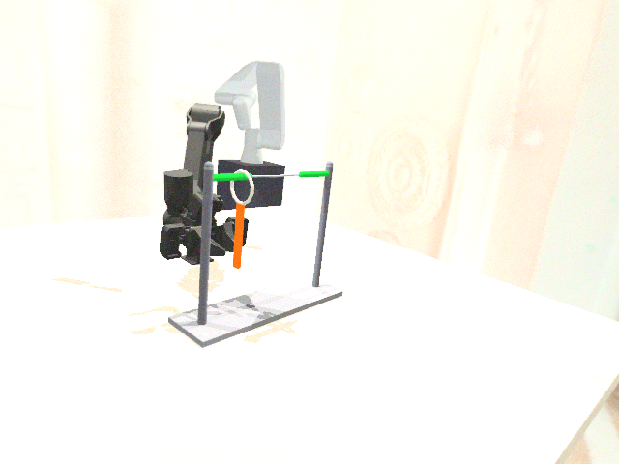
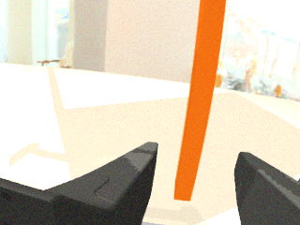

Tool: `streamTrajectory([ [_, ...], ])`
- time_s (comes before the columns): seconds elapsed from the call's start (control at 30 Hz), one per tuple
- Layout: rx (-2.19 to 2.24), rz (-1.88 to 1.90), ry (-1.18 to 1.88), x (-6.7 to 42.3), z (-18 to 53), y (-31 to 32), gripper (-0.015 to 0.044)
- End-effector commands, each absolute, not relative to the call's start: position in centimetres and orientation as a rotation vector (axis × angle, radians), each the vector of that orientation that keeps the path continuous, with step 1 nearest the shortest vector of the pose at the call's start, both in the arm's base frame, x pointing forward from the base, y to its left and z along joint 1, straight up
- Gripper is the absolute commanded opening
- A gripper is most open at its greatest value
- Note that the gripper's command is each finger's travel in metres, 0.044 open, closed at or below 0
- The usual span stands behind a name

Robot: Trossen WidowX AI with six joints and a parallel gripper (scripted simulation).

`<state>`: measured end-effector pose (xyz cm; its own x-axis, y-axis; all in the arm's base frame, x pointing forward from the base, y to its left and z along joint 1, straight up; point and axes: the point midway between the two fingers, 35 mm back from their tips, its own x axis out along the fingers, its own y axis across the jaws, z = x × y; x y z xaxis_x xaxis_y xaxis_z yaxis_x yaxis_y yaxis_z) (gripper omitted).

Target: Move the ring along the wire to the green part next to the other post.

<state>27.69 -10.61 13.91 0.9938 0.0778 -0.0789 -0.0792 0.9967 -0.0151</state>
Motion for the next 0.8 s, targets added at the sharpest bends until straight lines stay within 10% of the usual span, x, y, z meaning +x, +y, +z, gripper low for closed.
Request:
streamTrajectory([
  [0.0,-0.015,0.073,0.078,28.3,13.9,-10.7,0.016],
  [0.77,-0.014,0.073,0.074,31.8,13.5,-10.2,0.016],
])
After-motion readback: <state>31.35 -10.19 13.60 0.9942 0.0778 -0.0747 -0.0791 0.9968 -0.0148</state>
